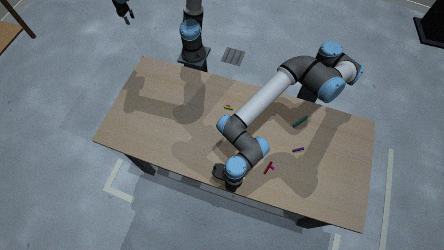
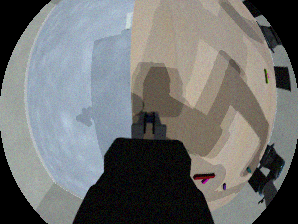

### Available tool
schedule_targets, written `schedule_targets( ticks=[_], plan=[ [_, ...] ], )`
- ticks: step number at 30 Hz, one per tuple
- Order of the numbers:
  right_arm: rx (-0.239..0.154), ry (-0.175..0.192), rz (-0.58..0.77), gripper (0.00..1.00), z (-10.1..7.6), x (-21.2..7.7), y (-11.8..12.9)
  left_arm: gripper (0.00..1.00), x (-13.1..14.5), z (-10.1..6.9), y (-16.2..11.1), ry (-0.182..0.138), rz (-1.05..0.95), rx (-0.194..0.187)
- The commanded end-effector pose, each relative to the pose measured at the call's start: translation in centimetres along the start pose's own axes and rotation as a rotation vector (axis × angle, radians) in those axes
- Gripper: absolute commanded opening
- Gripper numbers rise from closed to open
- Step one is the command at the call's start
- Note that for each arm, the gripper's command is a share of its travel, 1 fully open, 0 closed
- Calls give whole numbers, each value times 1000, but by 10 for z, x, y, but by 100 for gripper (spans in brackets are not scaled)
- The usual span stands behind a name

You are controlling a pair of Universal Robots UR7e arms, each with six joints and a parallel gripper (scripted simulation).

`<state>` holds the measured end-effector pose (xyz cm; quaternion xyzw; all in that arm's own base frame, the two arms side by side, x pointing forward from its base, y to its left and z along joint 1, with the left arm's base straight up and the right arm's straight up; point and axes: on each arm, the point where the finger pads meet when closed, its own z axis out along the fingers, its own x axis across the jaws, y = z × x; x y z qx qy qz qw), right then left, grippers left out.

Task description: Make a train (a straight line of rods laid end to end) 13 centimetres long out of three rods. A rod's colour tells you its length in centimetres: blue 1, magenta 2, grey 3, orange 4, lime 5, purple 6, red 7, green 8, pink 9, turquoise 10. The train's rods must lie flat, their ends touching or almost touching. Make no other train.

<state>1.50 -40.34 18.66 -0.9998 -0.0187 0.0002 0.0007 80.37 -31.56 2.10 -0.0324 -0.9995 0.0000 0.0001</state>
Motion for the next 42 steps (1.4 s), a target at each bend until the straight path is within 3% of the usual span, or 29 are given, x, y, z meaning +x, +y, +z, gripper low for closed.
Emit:
schedule_targets(
  ticks=[1,16,17,21,25,30,31,42],
  plan=[
    [-1,0,0,100,0,0,0,24,-1,-2,0,-2,0,1],
    [-1,0,0,100,0,0,0,24,-1,-2,0,-2,0,1],
    [-1,0,0,100,0,0,0,30,-1,-2,0,-2,0,1],
    [-1,0,0,100,0,0,0,30,-1,-2,0,-2,0,1],
    [-1,0,0,100,0,0,0,42,-1,-2,0,-2,0,1],
    [-1,0,0,100,0,0,0,48,-1,-2,0,-2,0,1],
    [-1,0,0,100,0,0,0,54,-1,-2,0,-2,0,1],
    [-1,0,0,100,0,0,0,54,-1,-2,0,-2,0,1]
  ],
)
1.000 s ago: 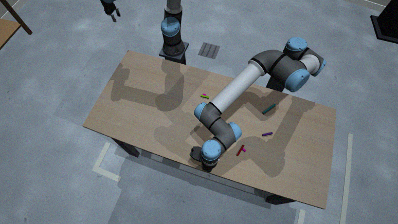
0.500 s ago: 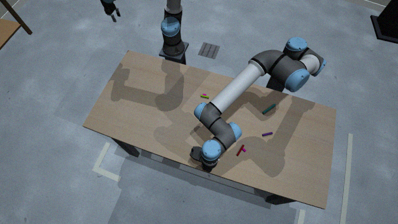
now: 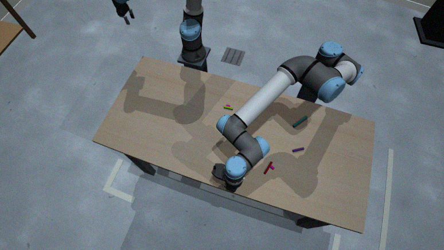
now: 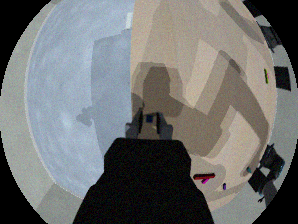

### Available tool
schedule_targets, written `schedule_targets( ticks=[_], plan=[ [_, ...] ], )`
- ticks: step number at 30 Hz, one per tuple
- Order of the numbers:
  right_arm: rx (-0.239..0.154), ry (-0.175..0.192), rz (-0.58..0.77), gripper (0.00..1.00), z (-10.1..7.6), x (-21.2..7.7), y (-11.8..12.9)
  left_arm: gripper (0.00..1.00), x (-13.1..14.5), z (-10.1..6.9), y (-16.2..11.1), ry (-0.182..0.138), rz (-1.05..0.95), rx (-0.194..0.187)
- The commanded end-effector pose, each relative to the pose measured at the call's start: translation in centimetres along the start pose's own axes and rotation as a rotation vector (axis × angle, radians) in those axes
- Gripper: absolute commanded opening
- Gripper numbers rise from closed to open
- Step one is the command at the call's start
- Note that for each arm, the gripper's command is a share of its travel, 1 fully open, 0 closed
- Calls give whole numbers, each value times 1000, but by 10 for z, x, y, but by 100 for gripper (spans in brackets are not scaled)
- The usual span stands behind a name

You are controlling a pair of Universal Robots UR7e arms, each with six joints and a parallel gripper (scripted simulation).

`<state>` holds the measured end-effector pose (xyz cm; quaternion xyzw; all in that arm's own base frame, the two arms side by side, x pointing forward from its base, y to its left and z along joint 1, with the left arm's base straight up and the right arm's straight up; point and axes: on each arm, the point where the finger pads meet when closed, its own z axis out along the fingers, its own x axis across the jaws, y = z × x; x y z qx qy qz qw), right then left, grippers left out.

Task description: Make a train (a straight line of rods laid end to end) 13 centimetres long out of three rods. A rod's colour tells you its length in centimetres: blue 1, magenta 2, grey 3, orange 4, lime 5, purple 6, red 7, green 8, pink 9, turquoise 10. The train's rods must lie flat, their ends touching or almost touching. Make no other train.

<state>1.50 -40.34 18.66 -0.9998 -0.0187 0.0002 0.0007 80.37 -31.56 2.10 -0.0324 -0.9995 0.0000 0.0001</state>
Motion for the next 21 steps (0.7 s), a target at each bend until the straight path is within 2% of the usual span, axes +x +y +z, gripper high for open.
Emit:
schedule_targets(
  ticks=[1,6,11,13,21],
  plan=[
    [-1,0,0,100,0,0,0,54,-1,-2,0,-2,0,1],
    [-1,0,0,100,0,0,0,54,0,-12,0,-2,0,1],
    [-1,0,0,100,0,0,0,54,0,-37,0,-2,0,1],
    [-1,0,0,100,0,0,0,54,0,-37,0,-2,0,1],
    [-1,0,0,100,0,0,0,54,0,-77,0,-2,0,1]
  ],
)
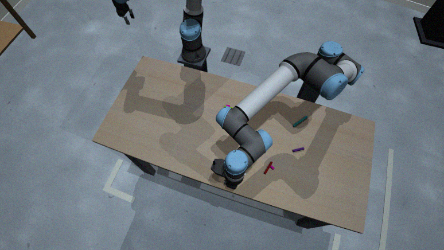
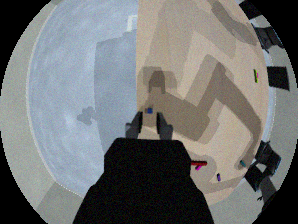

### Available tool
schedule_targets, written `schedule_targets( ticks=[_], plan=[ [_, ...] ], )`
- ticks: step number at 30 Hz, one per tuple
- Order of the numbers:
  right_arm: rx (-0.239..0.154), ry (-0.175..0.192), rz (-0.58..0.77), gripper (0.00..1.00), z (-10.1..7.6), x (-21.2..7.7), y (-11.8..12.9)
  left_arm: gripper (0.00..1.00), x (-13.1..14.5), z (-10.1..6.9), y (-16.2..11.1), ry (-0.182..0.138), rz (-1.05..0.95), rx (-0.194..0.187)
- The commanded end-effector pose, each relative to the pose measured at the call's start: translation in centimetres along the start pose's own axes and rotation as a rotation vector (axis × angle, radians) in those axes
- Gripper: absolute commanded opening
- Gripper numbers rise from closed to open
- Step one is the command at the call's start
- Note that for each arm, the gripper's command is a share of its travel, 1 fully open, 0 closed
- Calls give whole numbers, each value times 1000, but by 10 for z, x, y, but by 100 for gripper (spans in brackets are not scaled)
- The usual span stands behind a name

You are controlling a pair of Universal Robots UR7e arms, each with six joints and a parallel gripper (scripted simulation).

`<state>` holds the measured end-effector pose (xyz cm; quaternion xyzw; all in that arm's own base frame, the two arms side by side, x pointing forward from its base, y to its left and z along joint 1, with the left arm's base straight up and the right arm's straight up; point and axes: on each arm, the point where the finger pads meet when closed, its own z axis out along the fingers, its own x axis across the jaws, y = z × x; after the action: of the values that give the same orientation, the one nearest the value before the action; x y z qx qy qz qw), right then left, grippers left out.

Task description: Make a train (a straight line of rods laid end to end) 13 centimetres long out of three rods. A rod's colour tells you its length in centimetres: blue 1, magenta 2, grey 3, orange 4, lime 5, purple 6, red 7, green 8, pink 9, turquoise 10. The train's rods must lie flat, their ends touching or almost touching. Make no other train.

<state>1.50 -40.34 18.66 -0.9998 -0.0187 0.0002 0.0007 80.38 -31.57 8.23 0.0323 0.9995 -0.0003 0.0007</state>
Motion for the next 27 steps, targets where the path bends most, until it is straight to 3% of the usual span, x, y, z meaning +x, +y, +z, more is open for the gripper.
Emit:
schedule_targets(
  ticks=[1,12,13,27],
  plan=[
    [-1,0,0,100,0,0,0,54,0,-19,0,-1,0,0],
    [-1,0,0,100,0,0,0,54,0,-30,0,-1,0,0],
    [-1,0,0,100,0,0,0,100,0,-30,0,-1,0,0],
    [-1,0,0,100,0,0,0,100,0,-30,0,-1,0,0]
  ],
)
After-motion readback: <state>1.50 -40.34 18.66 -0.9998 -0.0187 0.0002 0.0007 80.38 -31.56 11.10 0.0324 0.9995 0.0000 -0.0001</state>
